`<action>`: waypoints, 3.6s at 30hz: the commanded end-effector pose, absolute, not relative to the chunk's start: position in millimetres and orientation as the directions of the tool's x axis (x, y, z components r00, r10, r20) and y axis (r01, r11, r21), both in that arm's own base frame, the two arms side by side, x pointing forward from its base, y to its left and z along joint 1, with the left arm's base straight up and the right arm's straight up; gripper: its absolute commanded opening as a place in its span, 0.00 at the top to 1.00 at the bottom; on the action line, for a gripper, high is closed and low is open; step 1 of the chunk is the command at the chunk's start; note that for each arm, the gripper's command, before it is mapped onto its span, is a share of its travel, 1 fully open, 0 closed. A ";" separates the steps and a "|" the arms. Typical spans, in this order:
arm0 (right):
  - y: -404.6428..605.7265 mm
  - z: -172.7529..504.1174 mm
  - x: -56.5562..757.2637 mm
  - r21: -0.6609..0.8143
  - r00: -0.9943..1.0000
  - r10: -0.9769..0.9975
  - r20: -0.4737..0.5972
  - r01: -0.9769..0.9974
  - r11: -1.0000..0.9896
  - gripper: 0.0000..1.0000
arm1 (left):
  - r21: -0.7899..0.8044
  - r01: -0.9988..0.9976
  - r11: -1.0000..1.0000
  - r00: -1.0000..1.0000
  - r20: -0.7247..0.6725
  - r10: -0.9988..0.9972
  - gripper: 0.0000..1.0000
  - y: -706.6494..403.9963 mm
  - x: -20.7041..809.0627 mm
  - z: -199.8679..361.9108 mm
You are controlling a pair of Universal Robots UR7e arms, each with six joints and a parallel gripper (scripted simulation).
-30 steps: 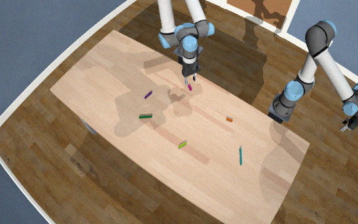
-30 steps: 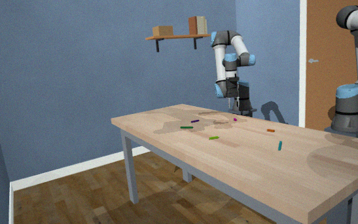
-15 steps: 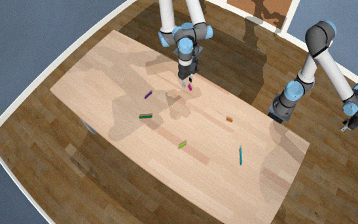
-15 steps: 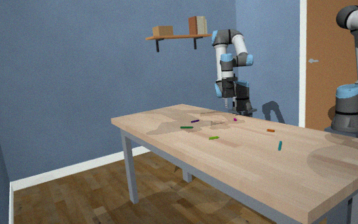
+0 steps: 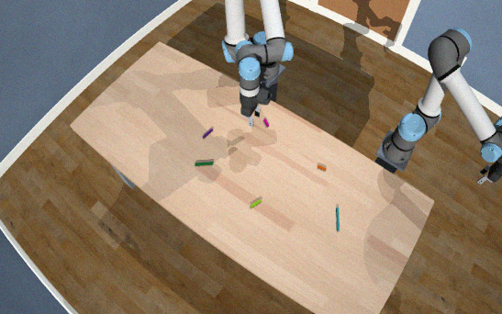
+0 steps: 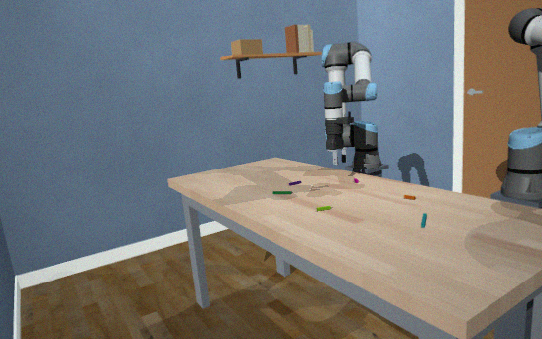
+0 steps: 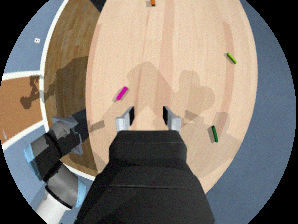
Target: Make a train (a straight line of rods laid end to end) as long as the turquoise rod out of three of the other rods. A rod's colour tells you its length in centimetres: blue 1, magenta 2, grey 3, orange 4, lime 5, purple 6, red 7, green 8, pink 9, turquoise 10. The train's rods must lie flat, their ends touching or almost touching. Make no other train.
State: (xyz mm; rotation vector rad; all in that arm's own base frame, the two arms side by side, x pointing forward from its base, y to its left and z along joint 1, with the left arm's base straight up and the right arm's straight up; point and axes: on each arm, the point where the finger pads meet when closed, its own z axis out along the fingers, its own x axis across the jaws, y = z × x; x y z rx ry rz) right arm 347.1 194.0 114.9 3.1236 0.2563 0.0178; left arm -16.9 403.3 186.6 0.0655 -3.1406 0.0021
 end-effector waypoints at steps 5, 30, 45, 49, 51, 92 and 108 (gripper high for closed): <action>175.8 113.5 372.4 0.000 0.907 0.422 0.002 0.422 -0.907 0.00 | 0.000 -0.042 0.999 -0.999 0.000 -0.042 0.00 403.6 -16.8 187.0; 109.3 103.0 431.4 0.001 0.526 0.851 0.002 0.851 -0.526 0.00 | 0.000 -0.042 0.999 -0.999 0.000 -0.042 0.00 403.6 -16.8 187.0; 64.3 94.4 460.8 0.002 0.254 0.967 0.001 0.967 -0.254 0.00 | 0.000 -0.042 0.999 -0.999 0.000 -0.042 0.00 403.6 -16.8 187.0; 53.8 92.3 467.0 0.002 0.193 0.981 0.001 0.981 -0.193 0.00 | 0.000 -0.042 0.999 -0.999 0.000 -0.042 0.00 403.6 -16.8 187.0; 49.3 91.4 469.5 0.002 0.167 0.986 0.001 0.986 -0.167 0.00 | 0.000 -0.042 0.999 -0.999 0.000 -0.042 0.00 403.6 -16.8 187.0; 31.7 87.8 479.1 0.002 0.066 0.998 0.001 0.998 -0.066 0.46 | 0.000 -0.042 0.999 -0.999 0.000 -0.042 0.00 403.6 -16.8 187.0; 31.7 83.1 479.2 0.002 0.065 0.998 0.001 0.998 -0.065 0.46 | 0.000 -0.042 0.999 -0.999 0.000 -0.042 0.00 403.6 -16.8 187.0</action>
